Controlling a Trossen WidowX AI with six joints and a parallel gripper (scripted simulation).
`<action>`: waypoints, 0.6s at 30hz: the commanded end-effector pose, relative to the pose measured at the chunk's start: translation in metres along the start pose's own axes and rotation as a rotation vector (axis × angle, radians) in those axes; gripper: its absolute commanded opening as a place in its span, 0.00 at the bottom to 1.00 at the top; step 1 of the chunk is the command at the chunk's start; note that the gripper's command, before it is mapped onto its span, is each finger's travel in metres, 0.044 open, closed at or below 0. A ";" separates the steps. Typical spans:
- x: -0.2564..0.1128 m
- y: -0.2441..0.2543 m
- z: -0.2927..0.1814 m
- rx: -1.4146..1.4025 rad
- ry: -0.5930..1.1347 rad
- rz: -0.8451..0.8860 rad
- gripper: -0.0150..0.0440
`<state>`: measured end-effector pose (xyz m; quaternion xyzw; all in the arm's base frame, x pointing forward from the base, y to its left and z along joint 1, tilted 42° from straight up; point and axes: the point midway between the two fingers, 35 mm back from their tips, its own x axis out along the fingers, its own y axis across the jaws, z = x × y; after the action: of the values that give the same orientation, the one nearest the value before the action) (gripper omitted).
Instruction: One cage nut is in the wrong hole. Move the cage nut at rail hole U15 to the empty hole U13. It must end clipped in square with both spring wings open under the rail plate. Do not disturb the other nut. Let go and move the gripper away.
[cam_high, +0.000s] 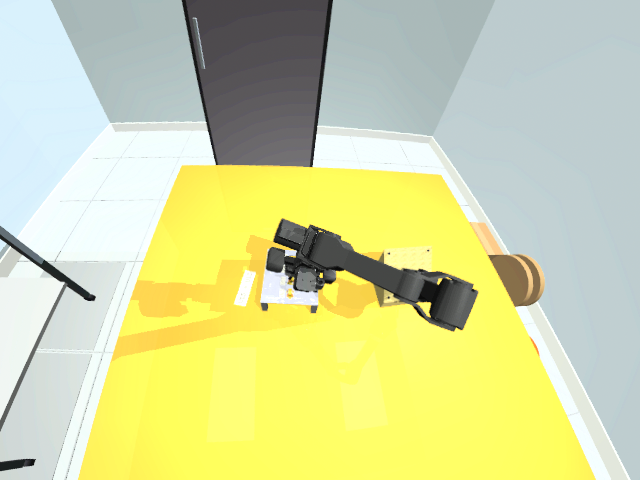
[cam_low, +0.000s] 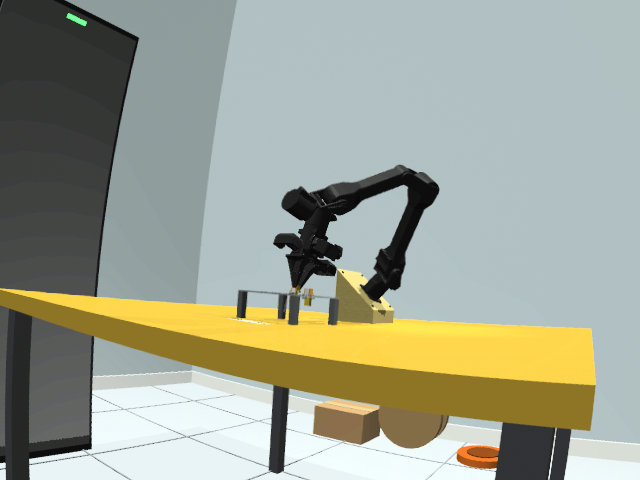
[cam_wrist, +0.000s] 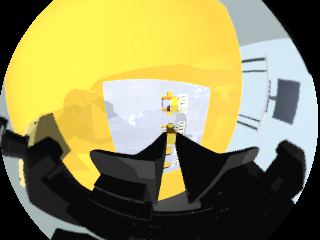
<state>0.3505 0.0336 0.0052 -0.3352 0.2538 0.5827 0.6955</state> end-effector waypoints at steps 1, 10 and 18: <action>-0.001 -0.001 0.001 0.001 -0.003 -0.005 0.30; -0.001 -0.001 0.001 0.001 -0.002 -0.011 0.30; -0.001 0.000 0.001 0.001 -0.002 -0.017 0.30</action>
<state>0.3501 0.0337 0.0053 -0.3369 0.2520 0.5791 0.6983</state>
